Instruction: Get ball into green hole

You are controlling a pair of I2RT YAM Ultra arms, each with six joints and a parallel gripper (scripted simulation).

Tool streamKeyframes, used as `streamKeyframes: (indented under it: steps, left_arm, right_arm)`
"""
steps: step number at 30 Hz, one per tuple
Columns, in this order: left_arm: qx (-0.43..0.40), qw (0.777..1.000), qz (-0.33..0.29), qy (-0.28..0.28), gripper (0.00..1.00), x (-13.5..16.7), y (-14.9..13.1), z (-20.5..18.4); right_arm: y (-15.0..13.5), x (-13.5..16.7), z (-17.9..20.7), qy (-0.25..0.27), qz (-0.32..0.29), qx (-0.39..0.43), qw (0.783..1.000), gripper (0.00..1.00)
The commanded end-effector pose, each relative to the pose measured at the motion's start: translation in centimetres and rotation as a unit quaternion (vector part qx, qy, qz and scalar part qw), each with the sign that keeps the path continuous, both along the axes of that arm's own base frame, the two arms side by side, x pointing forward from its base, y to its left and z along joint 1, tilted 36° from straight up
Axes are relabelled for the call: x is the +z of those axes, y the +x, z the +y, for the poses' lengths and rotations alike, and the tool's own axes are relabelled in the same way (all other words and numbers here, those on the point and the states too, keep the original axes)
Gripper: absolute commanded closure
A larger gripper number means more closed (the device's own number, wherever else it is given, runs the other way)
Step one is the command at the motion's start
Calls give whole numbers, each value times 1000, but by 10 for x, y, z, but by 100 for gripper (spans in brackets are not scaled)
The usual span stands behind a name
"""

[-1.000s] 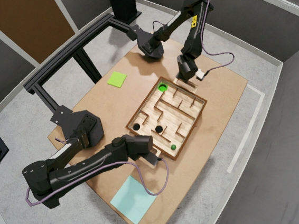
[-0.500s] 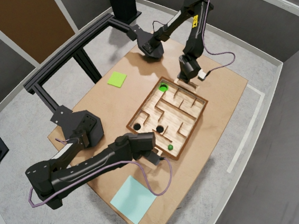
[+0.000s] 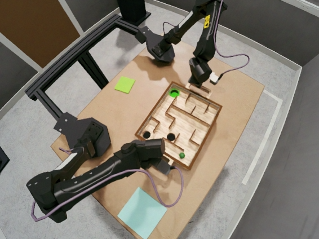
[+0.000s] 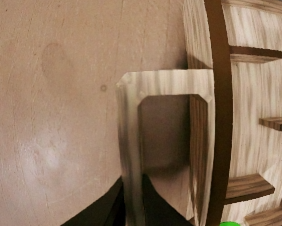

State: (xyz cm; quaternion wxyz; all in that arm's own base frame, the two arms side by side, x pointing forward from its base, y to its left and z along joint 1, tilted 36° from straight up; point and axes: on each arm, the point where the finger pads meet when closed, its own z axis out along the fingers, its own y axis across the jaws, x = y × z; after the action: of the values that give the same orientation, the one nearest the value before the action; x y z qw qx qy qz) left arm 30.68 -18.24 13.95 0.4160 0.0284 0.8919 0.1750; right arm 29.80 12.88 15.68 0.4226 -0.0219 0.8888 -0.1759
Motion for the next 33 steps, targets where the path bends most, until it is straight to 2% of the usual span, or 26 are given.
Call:
streamKeyframes:
  steps: [1, 3, 4, 6, 7, 8, 9, 11, 12, 14, 16, 17, 19, 20, 21, 23, 24, 25, 29, 30, 31, 33]
  left_arm:
    - [-11, 999, -36, -14, 100, 28, -4, -34]
    - [-8, 999, -35, -7, 100, 33, -6, -37]
    - [-22, 998, -44, -32, 100, 37, -1, -48]
    - [-22, 998, -44, -32, 100, 37, -1, -48]
    - [-32, 996, -69, -51, 100, 51, 3, -52]
    - [-42, 994, -76, -63, 100, 51, 5, -56]
    - [-48, 995, -44, -69, 100, 44, 2, -56]
    - [-52, 995, -41, -79, 100, 42, 6, -56]
    - [-54, 996, -31, -65, 100, 24, 3, -47]
    - [-51, 995, -56, -68, 100, 28, 6, -45]
    - [-16, 999, -20, -20, 100, 21, -3, -36]
    - [-29, 998, -29, -41, 100, 26, 0, -47]
    - [-11, 999, -27, -15, 100, 31, -5, -41]
    - [-6, 1000, -15, -7, 100, 33, -8, -41]
    - [-21, 999, -31, -32, 100, 37, 0, -56]
    - [-21, 999, -31, -32, 100, 37, 0, -56]
    - [-5, 1000, -11, -9, 100, 36, -8, -47]
    - [-23, 999, -5, -36, 100, 34, -4, -59]
    - [-28, 999, -6, -41, 100, 34, -2, -65]
    - [-27, 997, -47, -59, 100, 55, 1, -64]
    - [-43, 996, -37, -64, 100, 40, -1, -64]
    - [-51, 995, -41, -71, 100, 36, 2, -65]
  right_arm:
    - [10, 12, 26, 54, -31, 54, 997, 100]
    - [14, 13, 26, 65, -31, 59, 996, 100]
    - [12, 20, 25, 60, -39, 49, 996, 100]
    - [12, 20, 25, 60, -39, 49, 996, 100]
    - [15, 31, 27, 56, -64, 40, 996, 100]
    - [14, 32, 29, 46, -68, 33, 996, 100]
    - [8, 17, 25, 27, -29, 22, 999, 100]
    - [2, 18, 24, 14, -20, 15, 1000, 100]
    - [0, 20, 26, 11, -23, 12, 1000, 100]
    - [6, 28, 38, 28, -56, 23, 998, 100]
    - [8, 17, 46, 46, -17, 51, 997, 100]
    - [11, 38, 48, 75, -48, 65, 994, 100]
    - [18, 35, 40, 79, -44, 55, 994, 100]
    - [20, 25, 39, 74, -25, 54, 995, 100]
    - [18, 20, 37, 58, -24, 44, 997, 100]
    - [18, 20, 37, 58, -24, 44, 997, 100]
    - [15, 11, 41, 65, -4, 57, 996, 100]
    - [13, 13, 38, 52, -3, 38, 998, 100]
    - [8, 15, 39, 48, 0, 35, 998, 100]
    - [12, 22, 41, 48, -30, 35, 998, 100]
    - [9, 24, 37, 39, -36, 18, 998, 100]
    - [3, 25, 38, 25, -37, 15, 999, 100]
